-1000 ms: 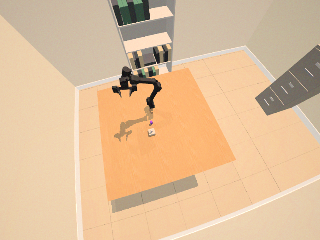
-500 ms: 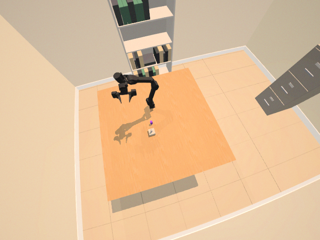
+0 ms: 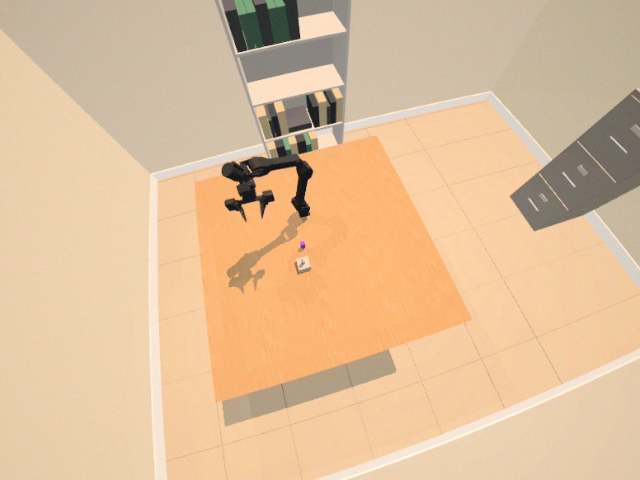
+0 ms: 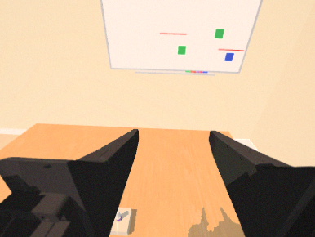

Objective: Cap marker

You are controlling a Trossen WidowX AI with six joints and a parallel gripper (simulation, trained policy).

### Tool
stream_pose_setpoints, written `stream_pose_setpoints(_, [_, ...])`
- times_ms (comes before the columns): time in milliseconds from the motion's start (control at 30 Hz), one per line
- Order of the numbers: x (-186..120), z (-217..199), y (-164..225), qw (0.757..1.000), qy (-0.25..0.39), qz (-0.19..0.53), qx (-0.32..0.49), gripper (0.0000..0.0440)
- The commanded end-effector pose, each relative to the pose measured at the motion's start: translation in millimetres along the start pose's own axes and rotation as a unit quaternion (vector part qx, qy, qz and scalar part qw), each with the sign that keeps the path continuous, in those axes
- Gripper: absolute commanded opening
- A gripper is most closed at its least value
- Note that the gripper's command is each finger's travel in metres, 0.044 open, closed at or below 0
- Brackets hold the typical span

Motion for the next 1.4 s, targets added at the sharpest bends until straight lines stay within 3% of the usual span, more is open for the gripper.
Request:
stream_pose_setpoints(0, [7.7,-0.3,6.3,1.0,-0.009,0.011,0.008,0.0301])
stream_pose_setpoints(1367, [87.8,26.7,61.5,0.975,-0.137,0.163,0.055,0.0304])
Point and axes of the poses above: the point midway between the two fingers, 35 mm back from their tips, its own x axis out along the fingers, its own z axis across the jaws, y = z × x, the point moved 10 cm from there along -x, back along the fingers, and after that the axes turned 15 degrees about -x, right-handed, at the moved point
